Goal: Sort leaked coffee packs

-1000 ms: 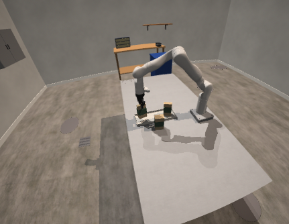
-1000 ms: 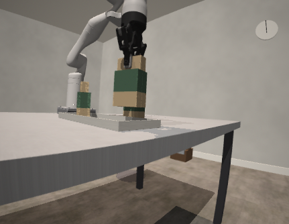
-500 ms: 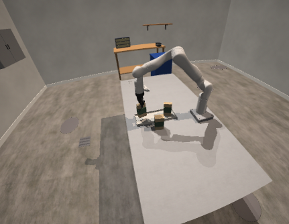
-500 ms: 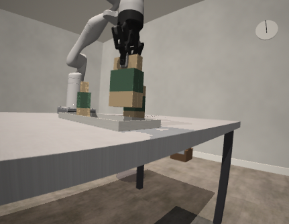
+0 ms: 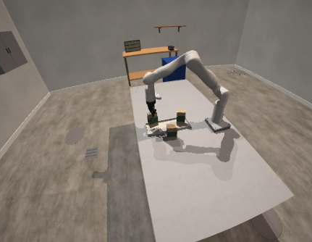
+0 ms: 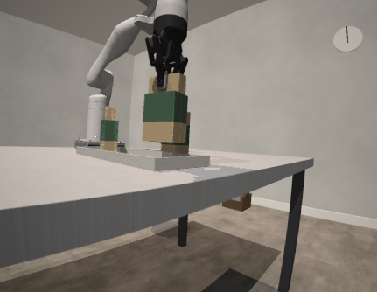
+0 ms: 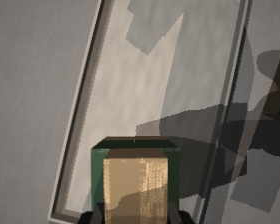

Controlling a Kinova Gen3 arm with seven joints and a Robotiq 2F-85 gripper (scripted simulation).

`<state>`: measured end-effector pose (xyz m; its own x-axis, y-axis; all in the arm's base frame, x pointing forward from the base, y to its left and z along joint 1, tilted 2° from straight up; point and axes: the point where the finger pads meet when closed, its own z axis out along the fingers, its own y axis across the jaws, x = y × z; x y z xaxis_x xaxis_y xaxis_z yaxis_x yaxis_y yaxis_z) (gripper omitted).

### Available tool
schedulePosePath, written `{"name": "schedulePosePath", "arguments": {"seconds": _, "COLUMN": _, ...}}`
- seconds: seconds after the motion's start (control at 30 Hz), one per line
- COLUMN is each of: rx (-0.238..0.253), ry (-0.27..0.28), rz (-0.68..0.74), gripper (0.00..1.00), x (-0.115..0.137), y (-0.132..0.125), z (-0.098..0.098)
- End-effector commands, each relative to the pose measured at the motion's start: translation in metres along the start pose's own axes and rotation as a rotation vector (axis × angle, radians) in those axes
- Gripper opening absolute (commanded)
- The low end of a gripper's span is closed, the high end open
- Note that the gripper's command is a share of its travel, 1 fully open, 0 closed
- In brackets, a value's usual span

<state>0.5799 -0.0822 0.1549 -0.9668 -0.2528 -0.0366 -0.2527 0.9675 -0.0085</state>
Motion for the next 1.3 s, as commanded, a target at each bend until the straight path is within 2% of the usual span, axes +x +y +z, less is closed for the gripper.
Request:
{"name": "schedulePosePath", "arguments": {"seconds": 0.0, "rx": 0.0, "ry": 0.0, "rz": 0.0, "gripper": 0.27, "x": 0.0, "y": 0.0, "z": 0.004}}
{"name": "schedulePosePath", "arguments": {"seconds": 0.4, "rx": 0.0, "ry": 0.0, "rz": 0.0, "gripper": 0.27, "x": 0.0, "y": 0.0, "z": 0.031}}
{"name": "schedulePosePath", "arguments": {"seconds": 0.63, "rx": 0.0, "ry": 0.0, "rz": 0.0, "gripper": 0.27, "x": 0.0, "y": 0.0, "z": 0.038}}
{"name": "schedulePosePath", "arguments": {"seconds": 1.27, "rx": 0.0, "ry": 0.0, "rz": 0.0, "gripper": 0.27, "x": 0.0, "y": 0.0, "z": 0.041}}
